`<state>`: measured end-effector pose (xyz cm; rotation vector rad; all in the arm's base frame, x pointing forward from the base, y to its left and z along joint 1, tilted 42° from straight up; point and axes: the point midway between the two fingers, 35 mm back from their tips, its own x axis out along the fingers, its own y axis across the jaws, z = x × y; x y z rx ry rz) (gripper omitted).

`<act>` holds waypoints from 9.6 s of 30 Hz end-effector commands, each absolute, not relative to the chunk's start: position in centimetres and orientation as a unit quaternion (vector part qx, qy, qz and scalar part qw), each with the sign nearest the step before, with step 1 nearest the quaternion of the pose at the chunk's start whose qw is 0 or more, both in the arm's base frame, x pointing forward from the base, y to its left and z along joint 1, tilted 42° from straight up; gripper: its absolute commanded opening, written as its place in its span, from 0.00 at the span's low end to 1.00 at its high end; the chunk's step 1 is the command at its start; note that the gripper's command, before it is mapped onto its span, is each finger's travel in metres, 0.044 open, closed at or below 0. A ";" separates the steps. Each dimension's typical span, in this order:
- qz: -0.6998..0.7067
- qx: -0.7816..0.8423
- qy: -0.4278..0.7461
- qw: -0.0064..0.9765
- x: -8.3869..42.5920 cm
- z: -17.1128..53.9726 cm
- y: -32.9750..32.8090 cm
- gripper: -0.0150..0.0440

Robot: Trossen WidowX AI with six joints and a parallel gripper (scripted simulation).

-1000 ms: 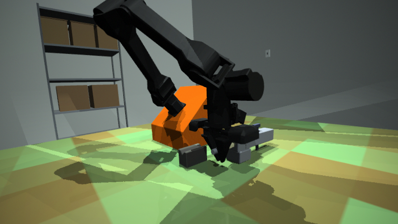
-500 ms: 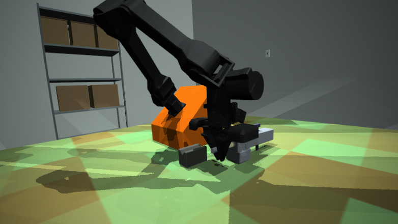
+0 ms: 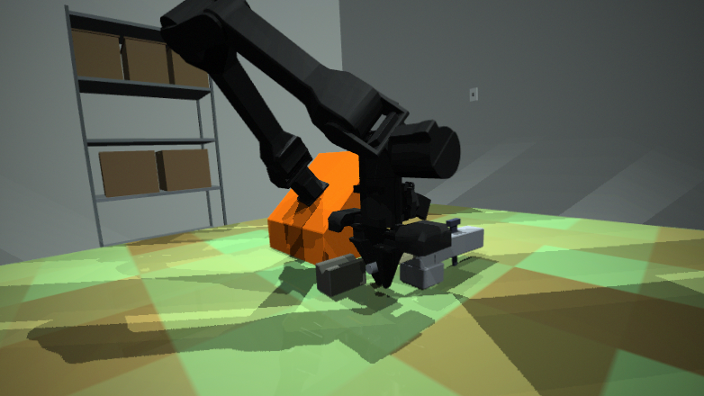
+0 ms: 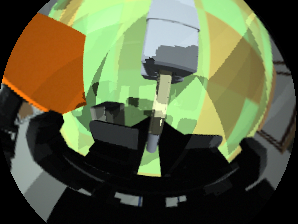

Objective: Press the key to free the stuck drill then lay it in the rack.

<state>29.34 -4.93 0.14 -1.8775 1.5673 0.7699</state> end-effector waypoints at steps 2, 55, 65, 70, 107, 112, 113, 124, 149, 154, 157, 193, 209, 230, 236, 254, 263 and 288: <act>0.287 -0.704 0.584 0.286 29.5 0.9 -5.3 0.25; 0.286 -0.704 0.584 0.285 29.5 5.0 -8.1 0.25; 0.286 -0.704 0.584 0.285 29.3 5.2 -7.7 0.25; 0.286 -0.704 0.584 0.285 29.2 5.3 -7.5 0.25; 0.286 -0.704 0.584 0.285 28.5 5.9 -6.2 0.25; 0.286 -0.704 0.584 0.286 28.4 5.9 -6.0 0.25; 0.286 -0.704 0.584 0.286 28.4 6.0 -6.0 0.25; 0.287 -0.704 0.584 0.286 28.3 6.2 -5.8 0.25; 0.287 -0.704 0.584 0.286 28.3 6.6 -5.5 0.25; 0.287 -0.704 0.584 0.286 28.3 6.7 -5.4 0.25; 0.287 -0.704 0.584 0.286 28.3 6.7 -5.4 0.25; 0.287 -0.704 0.584 0.286 28.5 7.3 -5.4 0.25; 0.287 -0.704 0.584 0.285 26.2 7.0 -6.5 0.25; 0.287 -0.704 0.584 0.284 23.3 7.1 -7.9 0.25; 0.287 -0.704 0.584 0.284 22.5 7.2 -8.3 0.25; 0.287 -0.704 0.585 0.283 22.3 5.9 -10.0 0.25; 0.287 -0.704 0.585 0.283 22.0 5.2 -10.2 0.25; 0.286 -0.704 0.585 0.283 22.8 3.9 -12.0 0.25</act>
